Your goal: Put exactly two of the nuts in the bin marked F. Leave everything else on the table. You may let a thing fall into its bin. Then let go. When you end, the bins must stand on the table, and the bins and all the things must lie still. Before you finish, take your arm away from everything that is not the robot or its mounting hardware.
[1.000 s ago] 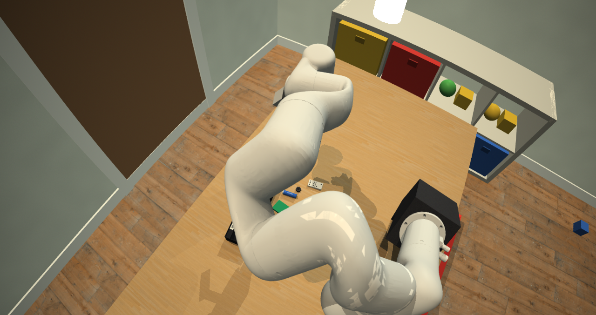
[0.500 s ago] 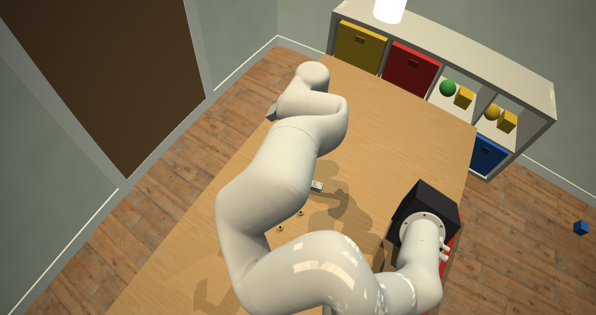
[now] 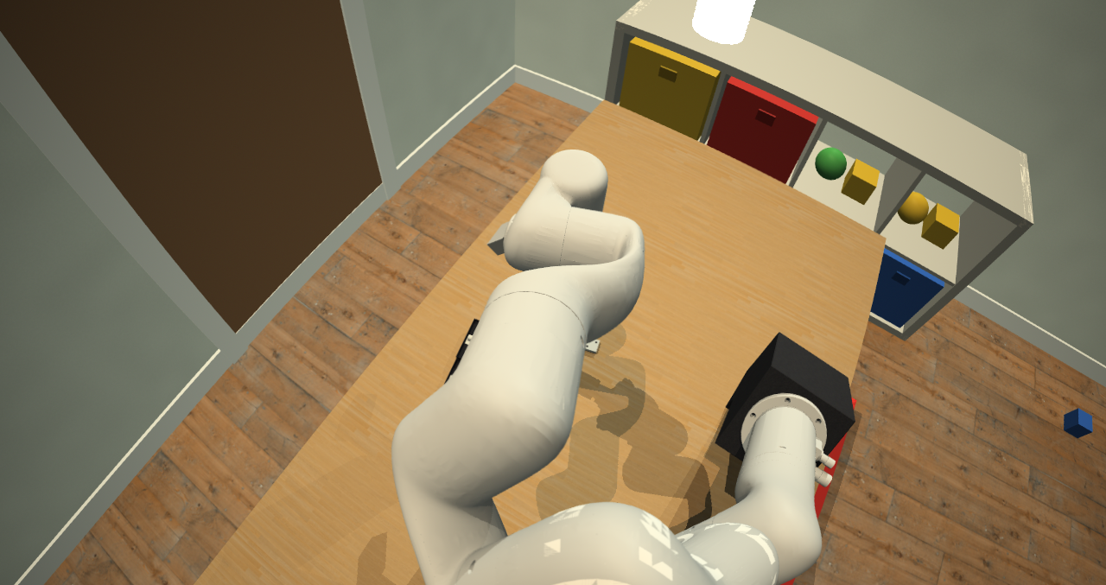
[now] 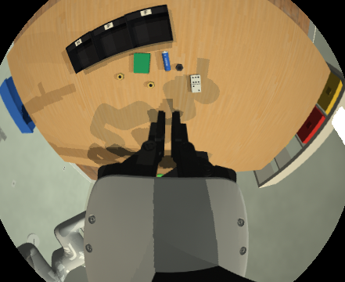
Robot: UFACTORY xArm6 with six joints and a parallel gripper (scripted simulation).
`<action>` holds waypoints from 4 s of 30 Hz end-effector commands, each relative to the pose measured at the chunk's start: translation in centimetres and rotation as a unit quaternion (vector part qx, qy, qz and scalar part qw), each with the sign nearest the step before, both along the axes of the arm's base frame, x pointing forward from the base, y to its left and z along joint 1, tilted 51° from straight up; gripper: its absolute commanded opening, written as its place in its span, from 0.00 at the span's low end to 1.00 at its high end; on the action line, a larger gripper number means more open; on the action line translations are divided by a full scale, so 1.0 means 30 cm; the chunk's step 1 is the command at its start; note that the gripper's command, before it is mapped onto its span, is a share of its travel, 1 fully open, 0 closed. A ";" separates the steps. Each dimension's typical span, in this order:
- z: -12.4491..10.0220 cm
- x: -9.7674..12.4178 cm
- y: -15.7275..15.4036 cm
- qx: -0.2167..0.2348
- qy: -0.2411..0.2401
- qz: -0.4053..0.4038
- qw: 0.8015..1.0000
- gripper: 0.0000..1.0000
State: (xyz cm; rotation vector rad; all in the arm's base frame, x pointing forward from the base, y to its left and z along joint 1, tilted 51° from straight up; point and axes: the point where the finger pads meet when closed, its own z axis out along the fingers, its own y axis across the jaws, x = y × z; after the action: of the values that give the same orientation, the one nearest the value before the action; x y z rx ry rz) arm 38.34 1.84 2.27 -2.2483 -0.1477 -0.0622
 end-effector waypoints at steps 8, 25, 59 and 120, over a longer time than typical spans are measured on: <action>0.028 -0.015 0.024 0.001 0.007 -0.008 1.000 0.07; -0.056 0.190 0.274 0.001 -0.056 0.043 0.998 0.07; -0.200 0.350 0.566 0.002 -0.056 0.043 0.998 0.07; -0.215 0.350 0.584 0.002 -0.056 0.043 0.998 0.07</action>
State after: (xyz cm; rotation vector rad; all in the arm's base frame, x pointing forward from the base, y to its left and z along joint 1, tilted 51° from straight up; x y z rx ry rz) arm 48.70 19.80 -4.56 -2.2323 -0.3044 -0.1386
